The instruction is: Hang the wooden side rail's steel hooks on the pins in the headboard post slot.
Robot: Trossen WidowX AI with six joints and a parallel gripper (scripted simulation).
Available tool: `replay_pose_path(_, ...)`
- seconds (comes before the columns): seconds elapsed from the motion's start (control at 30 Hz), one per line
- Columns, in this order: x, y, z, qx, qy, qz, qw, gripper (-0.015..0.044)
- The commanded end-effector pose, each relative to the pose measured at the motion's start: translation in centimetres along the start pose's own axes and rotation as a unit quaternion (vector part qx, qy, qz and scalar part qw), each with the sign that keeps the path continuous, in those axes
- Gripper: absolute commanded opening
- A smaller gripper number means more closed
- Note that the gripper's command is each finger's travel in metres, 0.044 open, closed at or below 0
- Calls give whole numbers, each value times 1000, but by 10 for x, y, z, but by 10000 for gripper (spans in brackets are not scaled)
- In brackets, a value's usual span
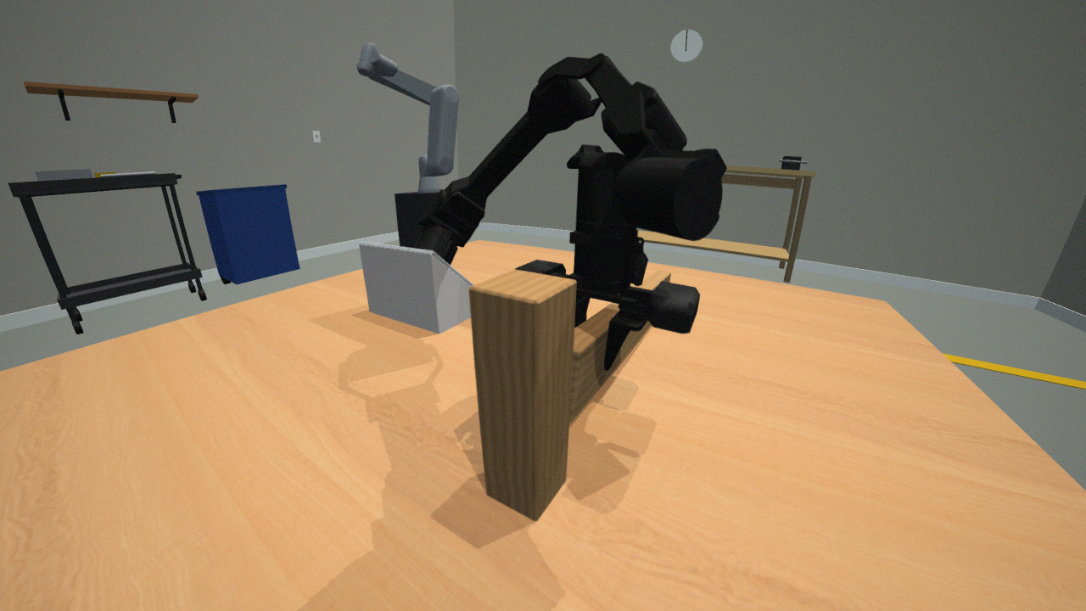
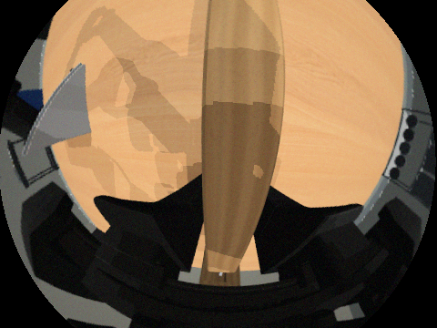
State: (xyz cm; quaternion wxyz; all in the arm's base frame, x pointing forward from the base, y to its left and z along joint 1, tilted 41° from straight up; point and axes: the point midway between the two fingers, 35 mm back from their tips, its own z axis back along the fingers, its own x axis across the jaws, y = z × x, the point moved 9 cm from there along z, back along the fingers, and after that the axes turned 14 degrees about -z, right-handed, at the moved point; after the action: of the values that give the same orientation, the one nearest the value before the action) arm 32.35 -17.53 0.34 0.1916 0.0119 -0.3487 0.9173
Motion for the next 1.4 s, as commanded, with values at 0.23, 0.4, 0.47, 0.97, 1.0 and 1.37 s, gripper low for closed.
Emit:
replay_pose_path(0.23,-3,3,8,2,9,2,1000,0)
replay_pose_path(0.4,-3,3,8,2,9,2,1000,0)
replay_pose_path(0.47,-4,3,8,2,9,2,1000,0)
replay_pose_path(0.97,-5,4,8,2,10,2,1000,0)
replay_pose_path(1.0,-5,4,8,2,10,2,1000,0)
replay_pose_path(1.37,-6,5,9,2,10,2,1000,0)
